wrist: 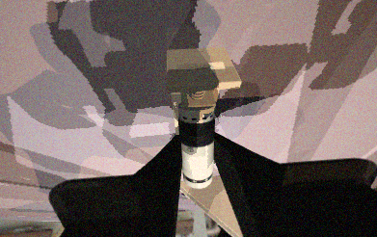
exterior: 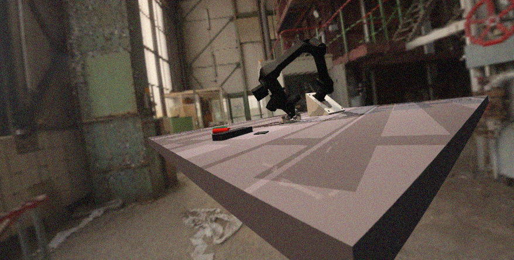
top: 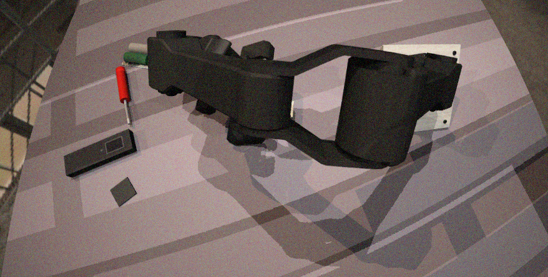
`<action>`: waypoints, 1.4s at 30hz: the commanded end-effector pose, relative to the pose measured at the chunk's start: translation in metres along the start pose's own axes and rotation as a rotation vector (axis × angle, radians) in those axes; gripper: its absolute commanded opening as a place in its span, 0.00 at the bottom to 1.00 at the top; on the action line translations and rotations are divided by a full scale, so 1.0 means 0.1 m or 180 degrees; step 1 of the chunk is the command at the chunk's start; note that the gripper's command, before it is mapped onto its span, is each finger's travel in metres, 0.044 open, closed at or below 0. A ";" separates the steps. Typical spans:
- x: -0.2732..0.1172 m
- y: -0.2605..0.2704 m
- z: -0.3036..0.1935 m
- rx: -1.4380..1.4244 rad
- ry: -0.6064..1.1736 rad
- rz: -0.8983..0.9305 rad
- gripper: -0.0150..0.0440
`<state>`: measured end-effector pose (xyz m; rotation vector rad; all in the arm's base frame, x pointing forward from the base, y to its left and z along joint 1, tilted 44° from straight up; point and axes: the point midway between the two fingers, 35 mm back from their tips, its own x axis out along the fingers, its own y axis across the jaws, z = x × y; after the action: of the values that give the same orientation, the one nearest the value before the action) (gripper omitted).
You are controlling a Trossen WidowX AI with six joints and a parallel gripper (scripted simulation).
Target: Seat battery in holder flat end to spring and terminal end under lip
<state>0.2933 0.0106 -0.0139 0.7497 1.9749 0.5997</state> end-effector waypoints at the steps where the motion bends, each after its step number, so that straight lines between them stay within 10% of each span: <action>1: 0.00 -0.01 0.04 -0.0008 0.0018 -0.0003 0.40; 42: -0.03 -0.02 0.17 0.0011 -0.0191 -0.0045 0.40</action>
<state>0.3059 0.0088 -0.0190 0.7472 1.9540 0.5749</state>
